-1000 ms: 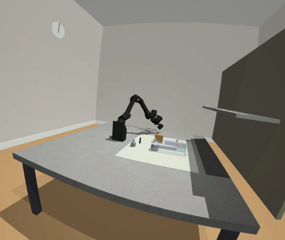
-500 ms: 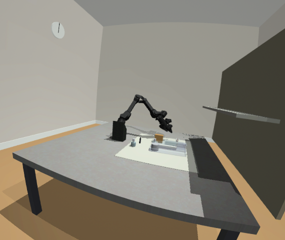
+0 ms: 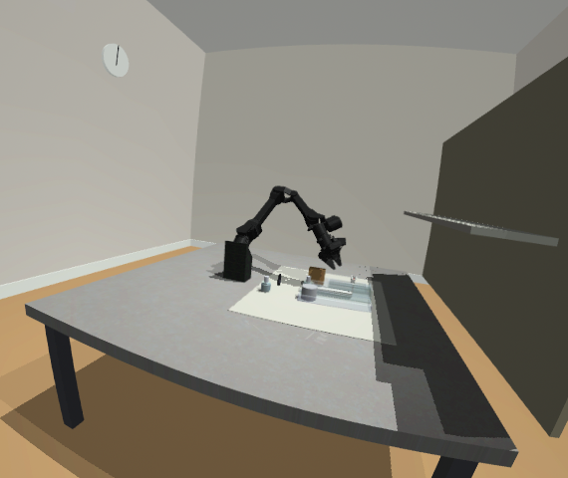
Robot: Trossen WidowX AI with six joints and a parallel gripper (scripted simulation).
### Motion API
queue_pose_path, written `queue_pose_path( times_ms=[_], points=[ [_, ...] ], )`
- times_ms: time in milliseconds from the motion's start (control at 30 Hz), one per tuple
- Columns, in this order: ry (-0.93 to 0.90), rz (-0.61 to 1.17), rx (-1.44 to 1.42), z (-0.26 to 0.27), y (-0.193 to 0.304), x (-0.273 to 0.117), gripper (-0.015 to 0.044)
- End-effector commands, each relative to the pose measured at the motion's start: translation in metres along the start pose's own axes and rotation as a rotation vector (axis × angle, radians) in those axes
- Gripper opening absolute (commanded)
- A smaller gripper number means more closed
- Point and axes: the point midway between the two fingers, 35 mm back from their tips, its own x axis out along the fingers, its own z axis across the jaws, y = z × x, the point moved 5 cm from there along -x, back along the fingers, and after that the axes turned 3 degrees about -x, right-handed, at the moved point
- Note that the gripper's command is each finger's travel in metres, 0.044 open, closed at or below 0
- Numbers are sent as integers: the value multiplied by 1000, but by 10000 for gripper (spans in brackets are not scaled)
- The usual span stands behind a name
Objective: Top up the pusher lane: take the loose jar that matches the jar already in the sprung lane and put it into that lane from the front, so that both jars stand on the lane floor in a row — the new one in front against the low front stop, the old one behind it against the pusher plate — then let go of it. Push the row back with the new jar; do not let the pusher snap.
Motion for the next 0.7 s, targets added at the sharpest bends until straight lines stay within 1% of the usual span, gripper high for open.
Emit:
queue_pose_path(
  times_ms=[0,133,333,433,567,667],
  points=[
    [53,122,50,-41,41,-6,440],
    [60,225,89,-67,76,-15,440],
    [-21,427,192,-98,156,-43,440],
    [-99,496,257,-102,193,-60,440],
    [-290,544,385,-90,243,-91,440],
    [-370,535,435,-82,257,-103,440]
  ],
)
